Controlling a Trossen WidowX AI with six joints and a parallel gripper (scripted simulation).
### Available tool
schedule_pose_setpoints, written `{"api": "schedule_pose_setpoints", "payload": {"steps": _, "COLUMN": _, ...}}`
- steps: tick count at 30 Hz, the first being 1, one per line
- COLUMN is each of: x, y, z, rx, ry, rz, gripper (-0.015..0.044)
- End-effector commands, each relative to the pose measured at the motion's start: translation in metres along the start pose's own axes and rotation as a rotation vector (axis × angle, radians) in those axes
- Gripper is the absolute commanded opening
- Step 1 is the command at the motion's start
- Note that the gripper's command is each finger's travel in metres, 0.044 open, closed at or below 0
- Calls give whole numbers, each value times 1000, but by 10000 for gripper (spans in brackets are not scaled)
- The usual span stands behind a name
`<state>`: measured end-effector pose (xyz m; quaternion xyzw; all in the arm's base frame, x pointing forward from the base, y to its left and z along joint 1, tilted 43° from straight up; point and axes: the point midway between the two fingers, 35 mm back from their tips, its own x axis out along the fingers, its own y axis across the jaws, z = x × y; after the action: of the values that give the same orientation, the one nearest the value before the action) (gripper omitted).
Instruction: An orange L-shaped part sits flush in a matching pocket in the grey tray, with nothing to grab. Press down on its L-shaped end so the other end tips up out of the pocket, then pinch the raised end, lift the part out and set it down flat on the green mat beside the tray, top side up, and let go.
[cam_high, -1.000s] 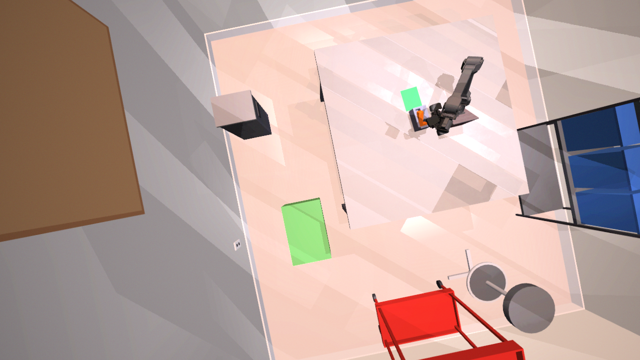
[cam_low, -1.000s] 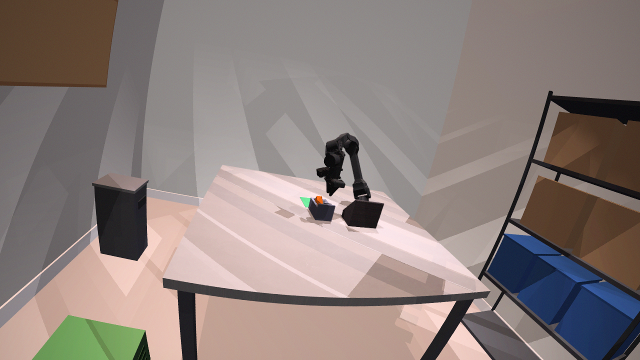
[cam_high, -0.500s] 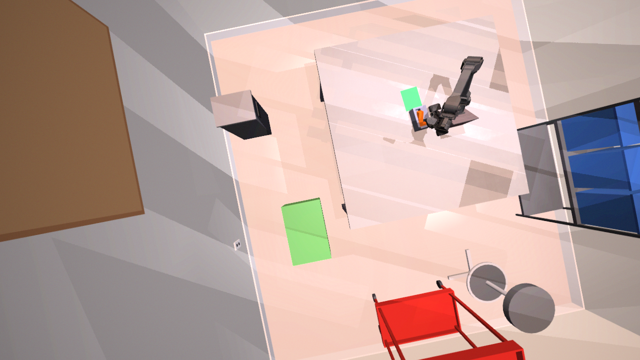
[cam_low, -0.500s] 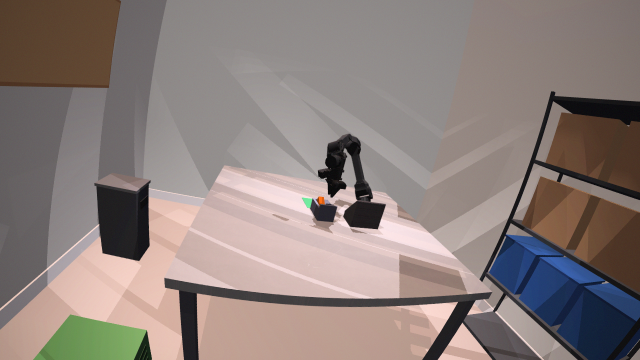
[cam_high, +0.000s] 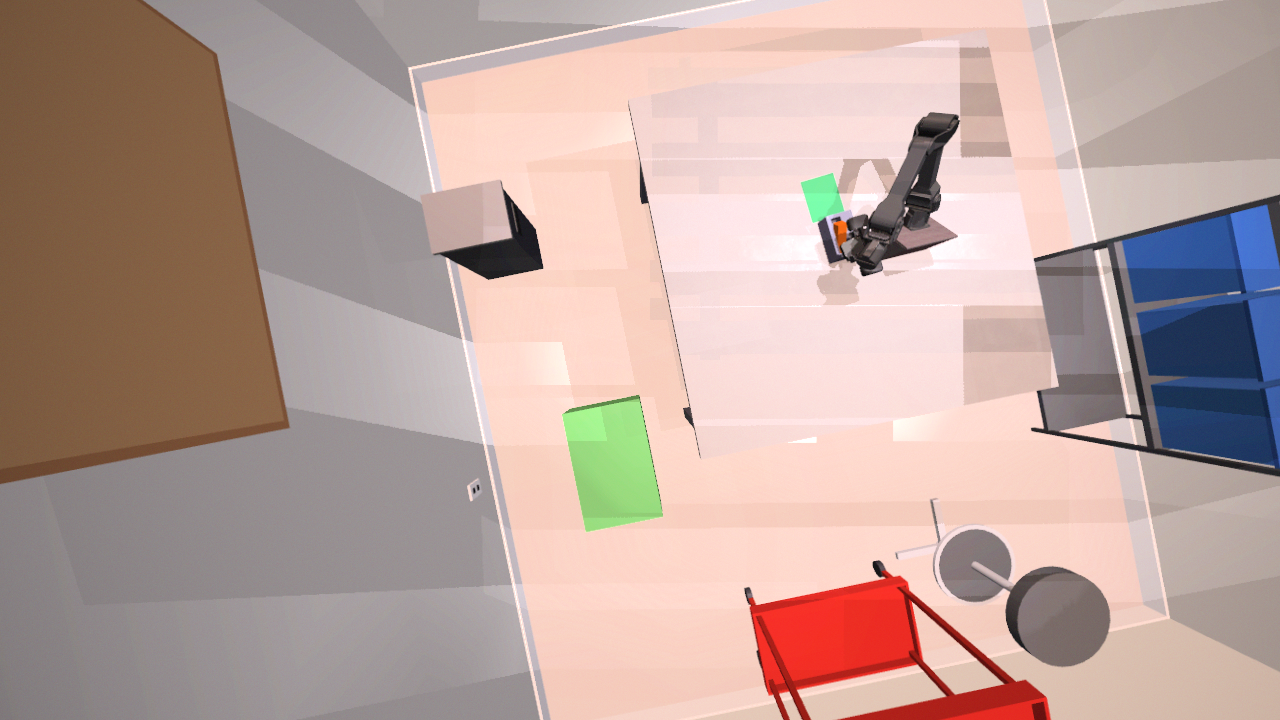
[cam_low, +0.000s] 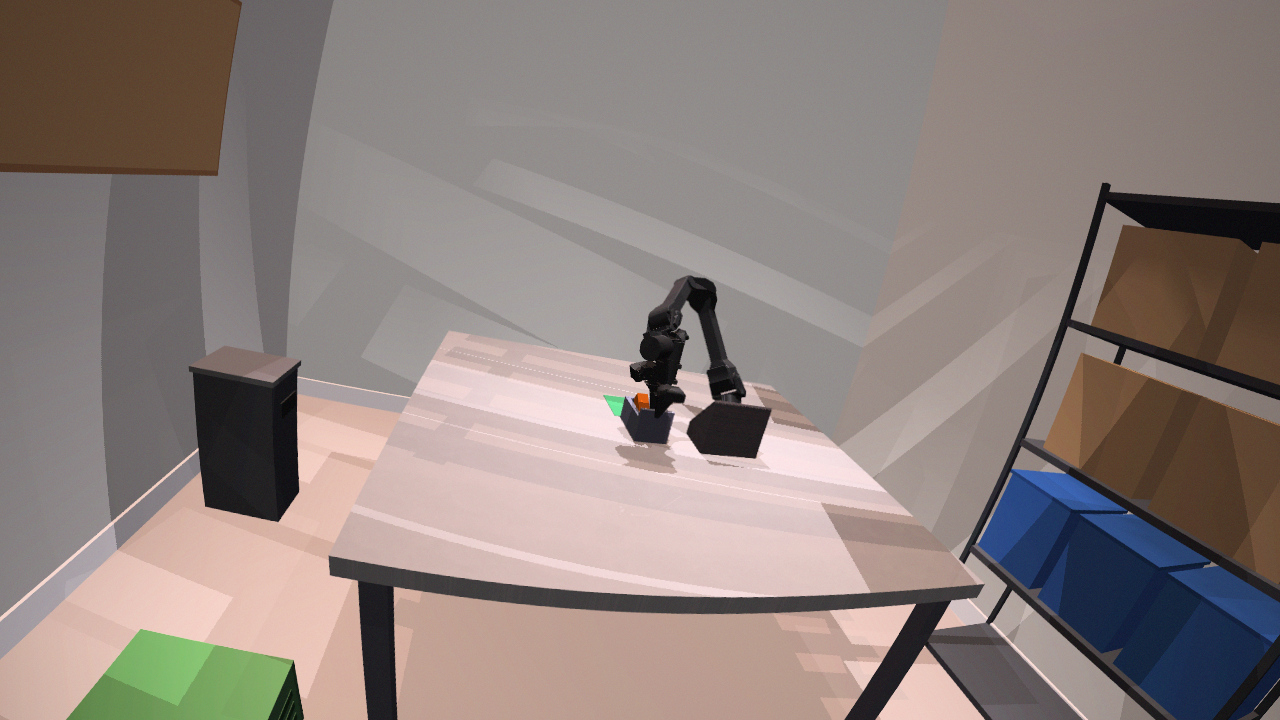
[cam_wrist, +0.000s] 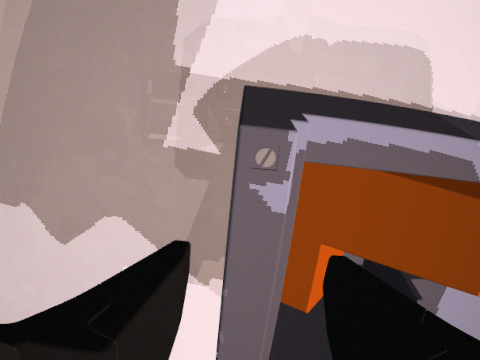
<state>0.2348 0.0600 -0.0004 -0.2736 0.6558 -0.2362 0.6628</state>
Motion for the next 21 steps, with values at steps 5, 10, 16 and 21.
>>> {"api": "schedule_pose_setpoints", "payload": {"steps": 5, "x": 7, "y": -1, "z": -2, "rx": -8, "ry": 4, "rz": -7, "gripper": 180}}
{"api": "schedule_pose_setpoints", "payload": {"steps": 10, "x": 15, "y": -1, "z": -2, "rx": -8, "ry": 4, "rz": -7, "gripper": 180}}
{"api": "schedule_pose_setpoints", "payload": {"steps": 16, "x": 25, "y": -1, "z": -2, "rx": -8, "ry": 3, "rz": -7, "gripper": 180}}
{"api": "schedule_pose_setpoints", "payload": {"steps": 21, "x": 33, "y": -1, "z": -2, "rx": -7, "ry": 3, "rz": -7, "gripper": 180}}
